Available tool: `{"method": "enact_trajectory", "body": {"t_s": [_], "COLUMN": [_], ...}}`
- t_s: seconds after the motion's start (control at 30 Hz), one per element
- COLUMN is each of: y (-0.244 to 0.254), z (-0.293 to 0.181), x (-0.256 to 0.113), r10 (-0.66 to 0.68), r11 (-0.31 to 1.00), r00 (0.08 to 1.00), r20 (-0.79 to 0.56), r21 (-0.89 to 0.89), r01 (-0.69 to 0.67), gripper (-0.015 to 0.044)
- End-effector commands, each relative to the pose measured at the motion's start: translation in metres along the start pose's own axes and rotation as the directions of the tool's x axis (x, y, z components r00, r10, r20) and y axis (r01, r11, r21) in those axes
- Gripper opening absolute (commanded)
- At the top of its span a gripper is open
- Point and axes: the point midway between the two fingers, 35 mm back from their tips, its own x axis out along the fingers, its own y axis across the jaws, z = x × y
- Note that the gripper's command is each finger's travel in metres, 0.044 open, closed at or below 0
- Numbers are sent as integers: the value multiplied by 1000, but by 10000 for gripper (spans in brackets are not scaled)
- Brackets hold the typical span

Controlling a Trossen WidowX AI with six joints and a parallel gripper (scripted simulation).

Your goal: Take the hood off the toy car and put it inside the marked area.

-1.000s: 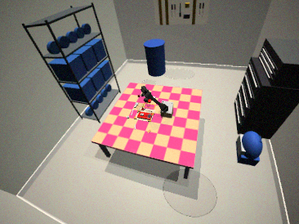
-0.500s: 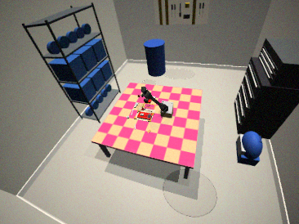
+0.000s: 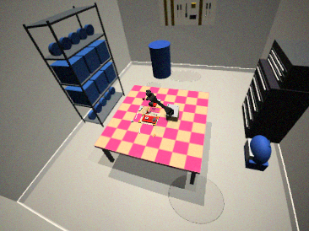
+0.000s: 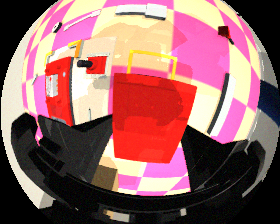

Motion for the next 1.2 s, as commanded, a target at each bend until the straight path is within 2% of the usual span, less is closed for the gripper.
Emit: {"method": "enact_trajectory", "body": {"t_s": [0.0, 1.17], "y": [0, 1], "z": [-1, -1], "x": [4, 26], "r10": [5, 6], "r11": [1000, 1000], "r00": [1000, 1000], "r20": [-1, 0], "r21": [9, 9], "r01": [-5, -6], "gripper": [0, 0]}}
